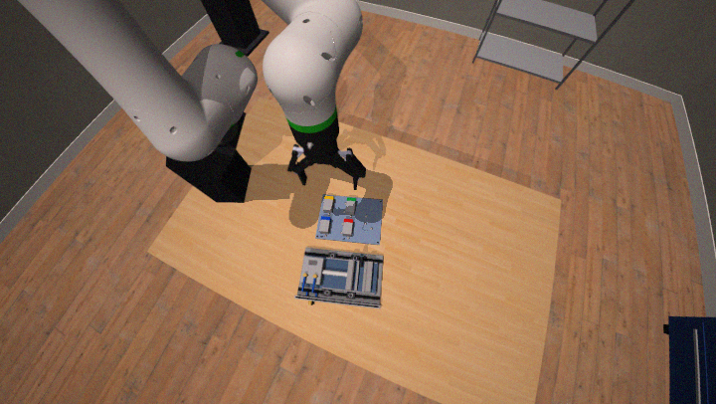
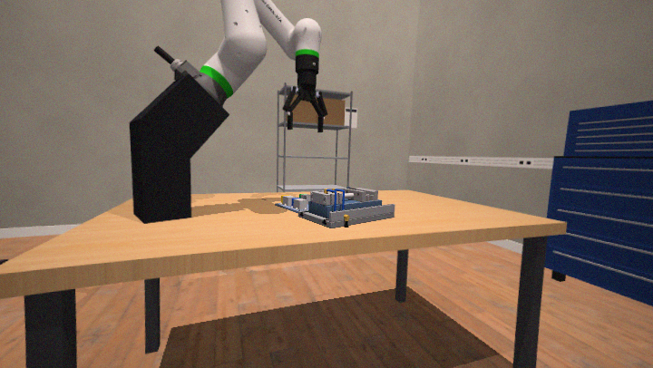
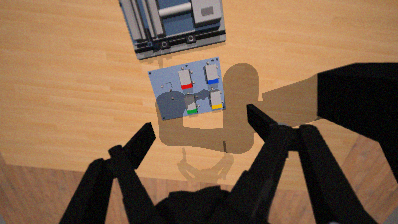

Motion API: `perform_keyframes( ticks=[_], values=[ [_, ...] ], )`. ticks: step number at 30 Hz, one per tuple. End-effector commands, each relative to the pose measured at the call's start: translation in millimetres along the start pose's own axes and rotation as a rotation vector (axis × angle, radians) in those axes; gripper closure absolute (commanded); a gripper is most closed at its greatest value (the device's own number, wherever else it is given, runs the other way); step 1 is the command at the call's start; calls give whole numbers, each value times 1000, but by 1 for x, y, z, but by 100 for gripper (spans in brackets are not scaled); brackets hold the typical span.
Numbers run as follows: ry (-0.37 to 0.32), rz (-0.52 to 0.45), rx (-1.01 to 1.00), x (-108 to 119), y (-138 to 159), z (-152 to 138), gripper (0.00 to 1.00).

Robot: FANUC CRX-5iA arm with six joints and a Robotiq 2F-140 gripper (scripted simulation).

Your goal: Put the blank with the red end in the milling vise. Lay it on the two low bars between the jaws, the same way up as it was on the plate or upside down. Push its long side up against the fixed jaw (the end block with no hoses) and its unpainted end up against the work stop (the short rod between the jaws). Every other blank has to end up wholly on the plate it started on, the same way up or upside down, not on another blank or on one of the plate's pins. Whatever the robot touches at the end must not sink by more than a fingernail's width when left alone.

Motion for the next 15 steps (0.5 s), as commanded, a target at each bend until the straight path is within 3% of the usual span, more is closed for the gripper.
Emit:
perform_keyframes(
  ticks=[1, 15],
  values=[
    [-1, 1, 0, 0, 0, 0, 0],
    [-1, 1, 0, -3, 1, -1, 0]
  ],
)
Point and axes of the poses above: the point where the finger pads meet when closed, its own x axis back along the fingers, its own z axis across the jaws, y = z × x, the point moved 9 cm from there along x, back along the fingers, and after that the axes turned 4 degrees about x, right-handed, at the moved point
